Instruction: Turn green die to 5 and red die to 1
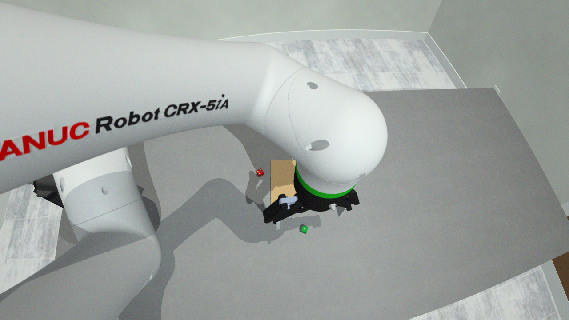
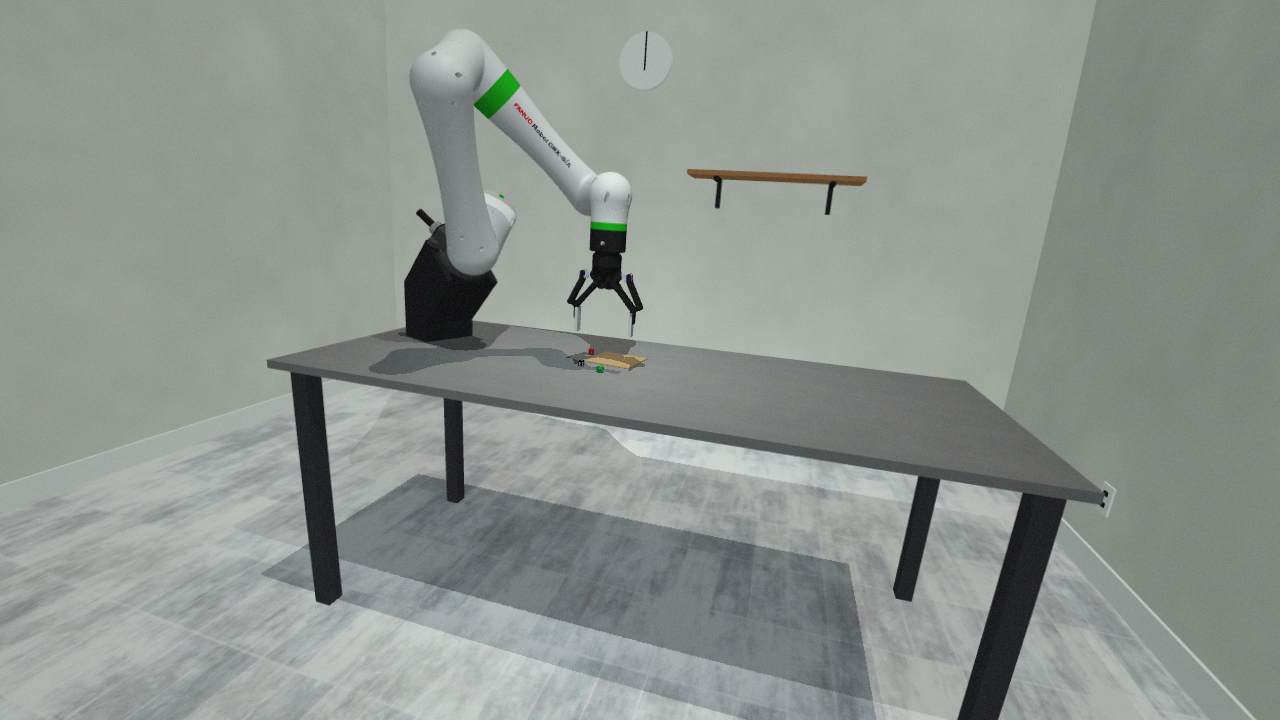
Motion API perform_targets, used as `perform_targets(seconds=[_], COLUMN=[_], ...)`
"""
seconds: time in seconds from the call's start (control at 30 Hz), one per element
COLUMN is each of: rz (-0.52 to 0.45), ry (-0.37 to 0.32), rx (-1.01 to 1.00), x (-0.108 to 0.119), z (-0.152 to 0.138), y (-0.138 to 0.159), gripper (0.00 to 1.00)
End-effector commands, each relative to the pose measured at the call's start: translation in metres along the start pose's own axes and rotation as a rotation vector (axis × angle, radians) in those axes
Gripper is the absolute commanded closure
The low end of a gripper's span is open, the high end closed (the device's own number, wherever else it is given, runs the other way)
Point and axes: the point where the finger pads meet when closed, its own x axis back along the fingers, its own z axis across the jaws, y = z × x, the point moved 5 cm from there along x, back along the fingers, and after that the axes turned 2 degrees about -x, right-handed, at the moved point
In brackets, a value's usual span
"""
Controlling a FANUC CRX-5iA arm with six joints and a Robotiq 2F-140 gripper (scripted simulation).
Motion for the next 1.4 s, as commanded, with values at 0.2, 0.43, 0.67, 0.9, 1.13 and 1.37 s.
perform_targets(seconds=[0.2,0.43,0.67,0.9,1.13,1.37], rz=[0.017,0.015,0.015,0.015,0.015,0.015], ry=[-0.009,-0.010,-0.010,-0.010,-0.010,-0.010], rx=[-0.263,-0.499,-0.532,-0.532,-0.532,-0.532], x=[-0.0033,-0.0065,-0.0069,-0.0069,-0.0069,-0.0069], z=[0.0000,-0.0001,-0.0001,-0.0001,-0.0001,-0.0001], y=[0.0011,0.0012,0.0012,0.0012,0.0012,0.0012], gripper=[0.00,0.00,0.81,0.81,0.81,0.81])
